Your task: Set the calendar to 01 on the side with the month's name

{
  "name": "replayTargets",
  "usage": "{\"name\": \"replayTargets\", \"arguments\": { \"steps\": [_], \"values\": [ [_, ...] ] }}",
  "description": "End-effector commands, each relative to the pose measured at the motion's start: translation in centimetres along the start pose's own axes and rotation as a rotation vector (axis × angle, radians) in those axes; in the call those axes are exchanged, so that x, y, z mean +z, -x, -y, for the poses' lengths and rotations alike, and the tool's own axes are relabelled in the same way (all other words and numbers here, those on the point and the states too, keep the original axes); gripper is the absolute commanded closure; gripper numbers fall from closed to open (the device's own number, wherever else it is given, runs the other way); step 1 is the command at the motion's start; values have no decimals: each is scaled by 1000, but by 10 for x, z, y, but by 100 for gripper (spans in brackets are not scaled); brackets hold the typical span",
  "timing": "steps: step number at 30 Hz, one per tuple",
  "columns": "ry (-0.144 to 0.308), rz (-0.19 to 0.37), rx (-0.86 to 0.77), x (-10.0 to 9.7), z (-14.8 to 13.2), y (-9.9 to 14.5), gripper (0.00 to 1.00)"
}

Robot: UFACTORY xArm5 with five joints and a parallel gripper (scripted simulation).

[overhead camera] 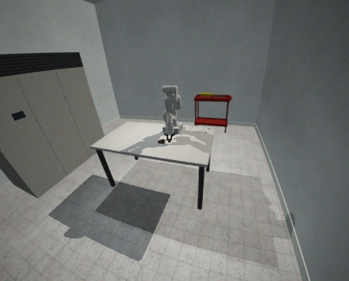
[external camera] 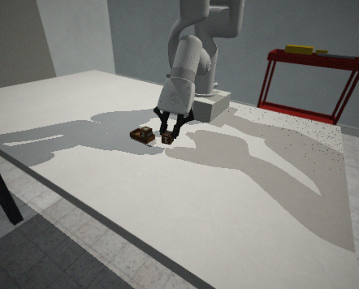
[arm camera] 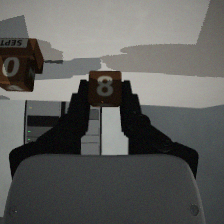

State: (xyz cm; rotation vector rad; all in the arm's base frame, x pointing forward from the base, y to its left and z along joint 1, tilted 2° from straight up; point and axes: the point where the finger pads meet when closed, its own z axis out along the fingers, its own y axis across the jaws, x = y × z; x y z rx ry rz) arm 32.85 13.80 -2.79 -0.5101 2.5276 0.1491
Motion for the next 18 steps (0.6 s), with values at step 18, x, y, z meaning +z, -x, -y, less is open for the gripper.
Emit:
{"name": "replayTargets", "arguments": {
  "steps": [18],
  "values": [
    [0, 1, 0, -36, 0, 27, 73]
  ]
}}
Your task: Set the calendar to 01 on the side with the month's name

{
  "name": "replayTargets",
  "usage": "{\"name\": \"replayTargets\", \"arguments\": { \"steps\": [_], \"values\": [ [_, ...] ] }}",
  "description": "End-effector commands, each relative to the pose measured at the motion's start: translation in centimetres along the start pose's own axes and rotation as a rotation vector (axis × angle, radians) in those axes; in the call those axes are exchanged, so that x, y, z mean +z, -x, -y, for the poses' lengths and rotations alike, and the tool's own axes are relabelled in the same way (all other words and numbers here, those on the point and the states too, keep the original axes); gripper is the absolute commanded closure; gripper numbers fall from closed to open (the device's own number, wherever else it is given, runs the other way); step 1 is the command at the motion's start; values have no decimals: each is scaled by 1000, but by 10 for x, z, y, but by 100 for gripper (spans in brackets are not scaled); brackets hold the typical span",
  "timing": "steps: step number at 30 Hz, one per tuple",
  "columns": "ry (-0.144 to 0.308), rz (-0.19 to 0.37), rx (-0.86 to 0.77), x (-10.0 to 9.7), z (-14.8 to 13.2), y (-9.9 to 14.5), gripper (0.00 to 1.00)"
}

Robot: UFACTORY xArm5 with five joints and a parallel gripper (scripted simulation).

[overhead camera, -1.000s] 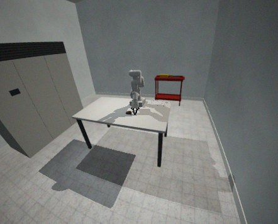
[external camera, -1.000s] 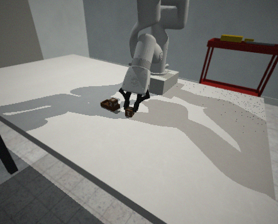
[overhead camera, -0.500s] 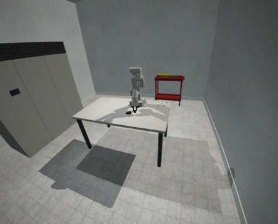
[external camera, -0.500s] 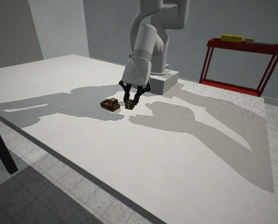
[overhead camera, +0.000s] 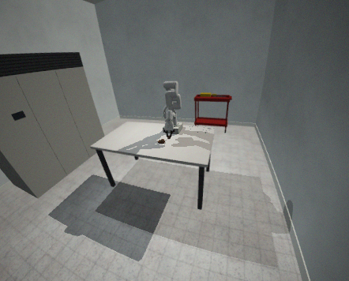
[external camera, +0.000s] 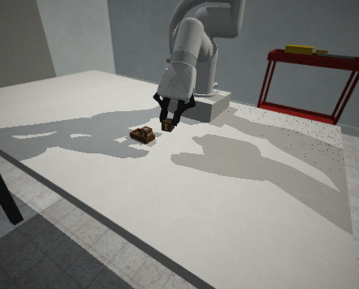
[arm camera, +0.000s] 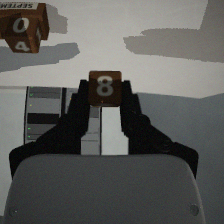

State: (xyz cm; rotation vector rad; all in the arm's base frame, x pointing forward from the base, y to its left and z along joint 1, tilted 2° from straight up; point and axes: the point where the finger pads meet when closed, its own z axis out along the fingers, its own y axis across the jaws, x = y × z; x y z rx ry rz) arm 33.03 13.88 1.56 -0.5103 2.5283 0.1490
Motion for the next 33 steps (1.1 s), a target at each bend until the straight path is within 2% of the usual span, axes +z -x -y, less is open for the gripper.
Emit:
{"name": "replayTargets", "arguments": {
  "steps": [1, 7, 10, 12, 17, 24, 27, 29, 33],
  "values": [
    [0, 2, 0, -1, 0, 1, 73],
    [0, -1, 0, -1, 0, 1, 73],
    [0, -30, 0, 0, 0, 2, 73],
    [0, -30, 0, 0, 0, 2, 73],
    [0, -110, 0, 0, 0, 4, 73],
    [0, -140, 0, -1, 0, 4, 73],
    [0, -185, 0, 0, 0, 5, 73],
    [0, -185, 0, 0, 0, 5, 73],
    [0, -249, 0, -1, 0, 7, 73]
  ]
}}
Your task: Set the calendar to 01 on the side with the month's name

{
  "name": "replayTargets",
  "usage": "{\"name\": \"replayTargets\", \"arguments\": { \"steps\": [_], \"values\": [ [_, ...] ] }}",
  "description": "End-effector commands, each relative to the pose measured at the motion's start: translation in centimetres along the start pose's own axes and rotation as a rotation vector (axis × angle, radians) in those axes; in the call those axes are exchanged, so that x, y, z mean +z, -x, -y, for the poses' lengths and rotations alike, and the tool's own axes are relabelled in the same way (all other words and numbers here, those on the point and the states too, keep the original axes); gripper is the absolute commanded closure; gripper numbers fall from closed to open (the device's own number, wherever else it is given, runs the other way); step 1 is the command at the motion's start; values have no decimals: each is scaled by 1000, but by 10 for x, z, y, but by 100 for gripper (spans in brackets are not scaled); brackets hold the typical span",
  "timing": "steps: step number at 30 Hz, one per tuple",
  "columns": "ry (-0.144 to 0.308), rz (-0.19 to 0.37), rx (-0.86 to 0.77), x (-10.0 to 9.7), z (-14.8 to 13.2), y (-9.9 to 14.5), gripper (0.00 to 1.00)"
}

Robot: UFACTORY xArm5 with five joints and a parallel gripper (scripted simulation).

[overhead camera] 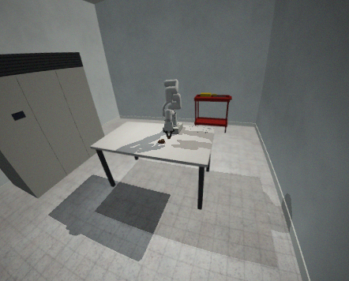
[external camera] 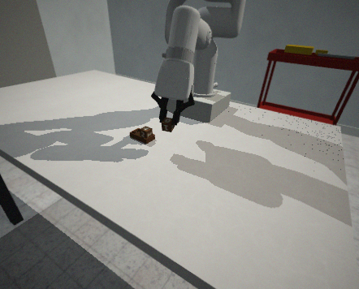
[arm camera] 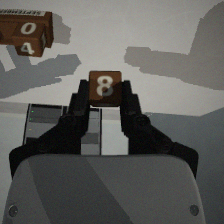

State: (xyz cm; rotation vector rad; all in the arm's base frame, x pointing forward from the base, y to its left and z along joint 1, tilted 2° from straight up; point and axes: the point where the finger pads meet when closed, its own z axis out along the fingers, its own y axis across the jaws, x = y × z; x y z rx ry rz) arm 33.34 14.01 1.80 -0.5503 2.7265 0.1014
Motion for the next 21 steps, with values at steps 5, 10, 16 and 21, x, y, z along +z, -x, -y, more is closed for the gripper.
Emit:
{"name": "replayTargets", "arguments": {
  "steps": [5, 10, 16, 21],
  "values": [
    [0, -62, 0, -1, 0, 3, 73],
    [0, -154, 0, -1, 0, 6, 73],
    [0, -187, 0, -1, 0, 6, 73],
    [0, -253, 0, 0, 0, 8, 73]
  ]
}}
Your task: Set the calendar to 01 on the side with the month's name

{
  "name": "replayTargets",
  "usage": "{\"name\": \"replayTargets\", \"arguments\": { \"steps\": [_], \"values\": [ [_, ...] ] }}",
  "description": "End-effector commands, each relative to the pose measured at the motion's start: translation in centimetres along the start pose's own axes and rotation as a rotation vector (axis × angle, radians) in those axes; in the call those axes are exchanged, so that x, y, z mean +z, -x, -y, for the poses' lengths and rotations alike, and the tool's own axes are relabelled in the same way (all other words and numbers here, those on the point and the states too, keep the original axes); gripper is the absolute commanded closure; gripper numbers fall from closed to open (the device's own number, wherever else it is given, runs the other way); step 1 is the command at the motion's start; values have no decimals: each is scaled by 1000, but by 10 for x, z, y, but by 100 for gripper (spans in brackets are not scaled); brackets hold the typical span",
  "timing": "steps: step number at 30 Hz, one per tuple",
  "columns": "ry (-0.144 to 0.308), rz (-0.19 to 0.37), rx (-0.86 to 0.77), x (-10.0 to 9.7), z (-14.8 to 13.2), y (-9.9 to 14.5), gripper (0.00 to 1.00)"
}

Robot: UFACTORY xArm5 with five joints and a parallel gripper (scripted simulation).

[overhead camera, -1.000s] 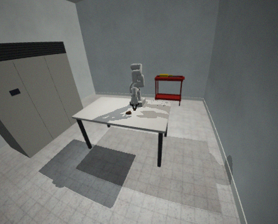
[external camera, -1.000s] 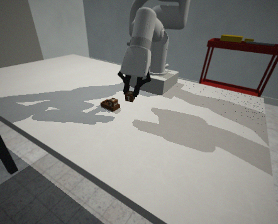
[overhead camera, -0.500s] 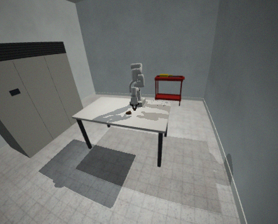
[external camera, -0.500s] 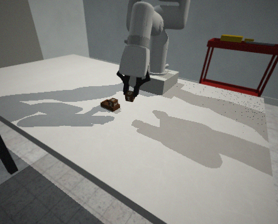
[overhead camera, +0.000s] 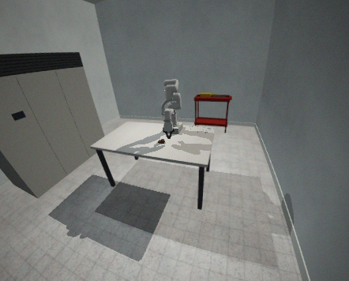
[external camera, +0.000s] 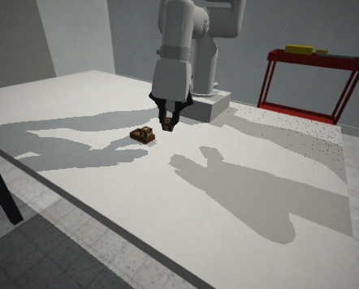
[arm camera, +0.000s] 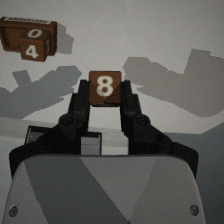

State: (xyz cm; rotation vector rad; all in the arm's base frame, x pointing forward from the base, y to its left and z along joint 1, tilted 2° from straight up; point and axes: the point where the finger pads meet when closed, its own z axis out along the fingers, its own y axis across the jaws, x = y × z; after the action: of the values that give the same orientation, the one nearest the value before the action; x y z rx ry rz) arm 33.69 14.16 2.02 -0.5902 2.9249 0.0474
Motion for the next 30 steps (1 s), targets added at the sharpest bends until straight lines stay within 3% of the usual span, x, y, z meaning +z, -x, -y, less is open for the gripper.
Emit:
{"name": "replayTargets", "arguments": {
  "steps": [1, 4, 9, 14, 18, 23, 28, 30],
  "values": [
    [0, -72, 0, -1, 0, 4, 73],
    [0, -112, 0, -1, 0, 5, 73],
    [0, -123, 0, -1, 0, 5, 73],
    [0, -234, 0, -1, 0, 7, 73],
    [0, -254, 0, -1, 0, 8, 73],
    [0, -365, 0, 0, 0, 10, 73],
    [0, -377, 0, 0, 0, 10, 73],
    [0, -411, 0, 1, 0, 11, 73]
  ]
}}
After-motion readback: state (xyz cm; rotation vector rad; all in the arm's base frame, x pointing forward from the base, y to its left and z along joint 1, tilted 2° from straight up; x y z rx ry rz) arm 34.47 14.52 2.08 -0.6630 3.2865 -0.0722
